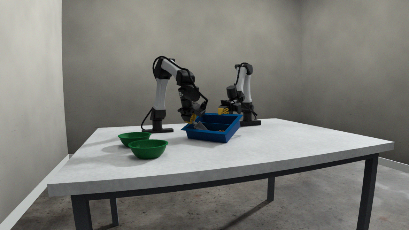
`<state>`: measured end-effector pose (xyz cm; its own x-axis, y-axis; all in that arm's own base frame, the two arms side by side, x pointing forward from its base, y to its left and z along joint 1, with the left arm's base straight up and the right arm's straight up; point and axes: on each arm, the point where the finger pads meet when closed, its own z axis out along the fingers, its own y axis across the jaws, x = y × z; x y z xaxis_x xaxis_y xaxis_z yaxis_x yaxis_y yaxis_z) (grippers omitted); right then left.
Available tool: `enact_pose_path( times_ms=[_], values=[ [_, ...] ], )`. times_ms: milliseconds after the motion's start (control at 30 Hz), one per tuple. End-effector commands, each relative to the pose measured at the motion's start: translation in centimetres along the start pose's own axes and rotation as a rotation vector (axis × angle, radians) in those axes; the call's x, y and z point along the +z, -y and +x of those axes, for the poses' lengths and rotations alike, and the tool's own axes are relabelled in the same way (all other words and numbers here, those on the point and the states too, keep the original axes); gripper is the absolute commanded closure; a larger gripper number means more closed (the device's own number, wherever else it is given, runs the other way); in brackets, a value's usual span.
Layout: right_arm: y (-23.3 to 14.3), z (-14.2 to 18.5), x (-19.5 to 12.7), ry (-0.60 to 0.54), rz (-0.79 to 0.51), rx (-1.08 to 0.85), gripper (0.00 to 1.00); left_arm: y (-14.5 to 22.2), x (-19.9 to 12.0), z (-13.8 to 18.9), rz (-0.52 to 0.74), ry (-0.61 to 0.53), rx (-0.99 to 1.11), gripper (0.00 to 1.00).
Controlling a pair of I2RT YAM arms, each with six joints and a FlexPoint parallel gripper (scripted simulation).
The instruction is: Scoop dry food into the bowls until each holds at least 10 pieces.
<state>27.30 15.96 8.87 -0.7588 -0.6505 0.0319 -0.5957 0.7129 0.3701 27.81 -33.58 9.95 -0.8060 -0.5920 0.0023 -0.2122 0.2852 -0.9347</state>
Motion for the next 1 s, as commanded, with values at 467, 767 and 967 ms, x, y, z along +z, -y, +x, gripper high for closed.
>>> enact_pose_path(
  times_ms=[467, 767, 967],
  values=[
    [-0.3, 0.3, -0.2, -0.002, 0.017, 0.001, 1.00, 3.0, -0.1, 0.1, 0.086, -0.011, 0.019, 1.00],
    [-0.6, -0.9, -0.5, 0.068, 0.014, -0.014, 1.00, 3.0, -0.1, 0.1, 0.086, -0.011, 0.019, 1.00],
    [-0.6, -1.4, -0.3, 0.092, 0.014, -0.017, 1.00, 3.0, -0.1, 0.1, 0.086, -0.011, 0.019, 1.00]
  ],
)
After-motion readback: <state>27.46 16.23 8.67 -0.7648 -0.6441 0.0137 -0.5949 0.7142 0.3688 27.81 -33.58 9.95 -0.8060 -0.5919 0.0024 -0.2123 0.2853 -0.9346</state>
